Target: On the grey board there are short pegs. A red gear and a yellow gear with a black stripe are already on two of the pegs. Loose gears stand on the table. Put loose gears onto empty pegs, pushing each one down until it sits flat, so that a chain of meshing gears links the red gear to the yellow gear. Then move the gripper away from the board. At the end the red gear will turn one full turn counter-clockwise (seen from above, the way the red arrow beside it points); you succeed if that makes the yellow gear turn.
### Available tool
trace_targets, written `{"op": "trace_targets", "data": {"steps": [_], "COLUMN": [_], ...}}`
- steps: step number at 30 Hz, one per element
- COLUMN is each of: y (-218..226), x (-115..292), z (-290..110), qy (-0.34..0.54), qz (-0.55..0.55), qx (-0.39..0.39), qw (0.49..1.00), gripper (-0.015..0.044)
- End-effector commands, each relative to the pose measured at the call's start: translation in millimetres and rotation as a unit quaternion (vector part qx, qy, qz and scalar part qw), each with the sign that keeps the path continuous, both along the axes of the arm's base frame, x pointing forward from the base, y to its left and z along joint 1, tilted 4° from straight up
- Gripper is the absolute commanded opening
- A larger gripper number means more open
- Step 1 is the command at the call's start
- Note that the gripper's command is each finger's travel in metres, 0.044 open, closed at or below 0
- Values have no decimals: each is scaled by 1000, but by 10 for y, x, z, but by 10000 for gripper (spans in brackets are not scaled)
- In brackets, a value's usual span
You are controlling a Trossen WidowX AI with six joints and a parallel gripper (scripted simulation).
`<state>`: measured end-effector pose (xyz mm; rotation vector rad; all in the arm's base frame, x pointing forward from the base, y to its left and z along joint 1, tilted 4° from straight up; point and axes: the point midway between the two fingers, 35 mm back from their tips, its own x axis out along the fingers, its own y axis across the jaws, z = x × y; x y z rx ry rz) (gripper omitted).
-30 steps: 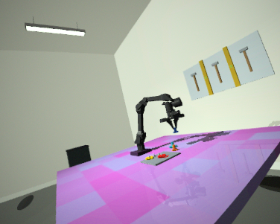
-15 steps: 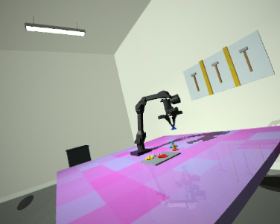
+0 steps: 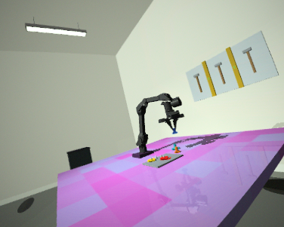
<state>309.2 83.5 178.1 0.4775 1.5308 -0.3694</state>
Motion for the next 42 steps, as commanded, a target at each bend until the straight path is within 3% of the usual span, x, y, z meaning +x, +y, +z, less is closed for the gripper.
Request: {"op": "trace_targets", "data": {"steps": [1, 42], "y": [-92, -1047], "x": [9, -18], "z": [-55, -529], "qy": [1, 2], "qz": [2, 3], "qx": [-1, -5], "qw": [1000, 1000], "gripper": [0, 0]}}
